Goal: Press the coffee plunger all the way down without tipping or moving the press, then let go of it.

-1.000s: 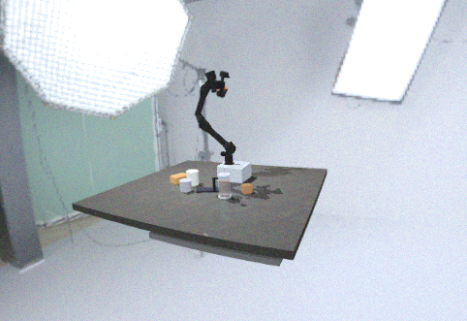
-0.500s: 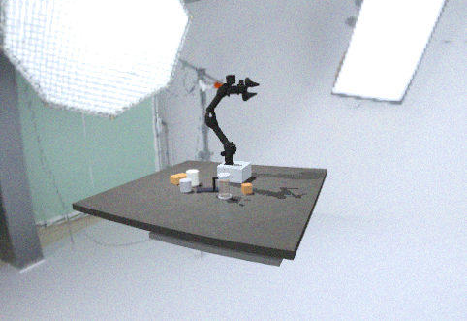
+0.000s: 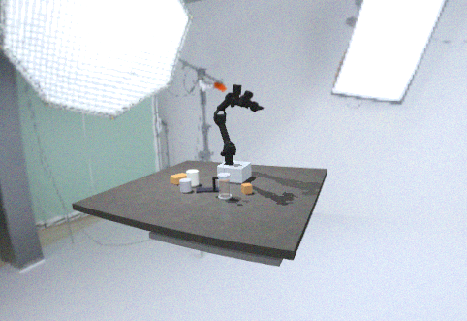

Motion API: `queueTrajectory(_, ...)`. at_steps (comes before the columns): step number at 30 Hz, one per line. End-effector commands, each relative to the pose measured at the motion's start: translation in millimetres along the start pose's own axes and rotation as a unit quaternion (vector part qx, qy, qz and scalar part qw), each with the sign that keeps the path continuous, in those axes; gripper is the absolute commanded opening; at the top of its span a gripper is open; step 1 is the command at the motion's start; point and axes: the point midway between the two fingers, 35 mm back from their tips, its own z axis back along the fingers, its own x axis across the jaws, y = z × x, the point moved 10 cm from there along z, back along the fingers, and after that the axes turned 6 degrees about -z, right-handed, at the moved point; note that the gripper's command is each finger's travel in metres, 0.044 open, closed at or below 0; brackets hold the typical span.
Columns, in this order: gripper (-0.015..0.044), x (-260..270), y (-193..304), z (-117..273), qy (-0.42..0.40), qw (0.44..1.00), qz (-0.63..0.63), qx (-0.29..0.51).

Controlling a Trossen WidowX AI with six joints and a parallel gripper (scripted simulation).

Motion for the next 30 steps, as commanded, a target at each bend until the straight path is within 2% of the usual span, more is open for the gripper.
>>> queueTrajectory(1, 0.0440, -23, 26, -11, 0.072, 0.995, -0.057, 0.042)
queueTrajectory(7, 0.0440, -70, 81, -17, 0.234, 0.953, -0.163, 0.101)
queueTrajectory(15, 0.0440, -117, 156, 5, 0.429, 0.846, -0.281, 0.145)
queueTrajectory(20, 0.0440, -118, 171, 5, 0.443, 0.836, -0.289, 0.147)
queueTrajectory(26, 0.0440, -110, 219, -5, 0.445, 0.835, -0.289, 0.147)
queueTrajectory(30, 0.0440, -111, 220, -5, 0.446, 0.834, -0.289, 0.147)
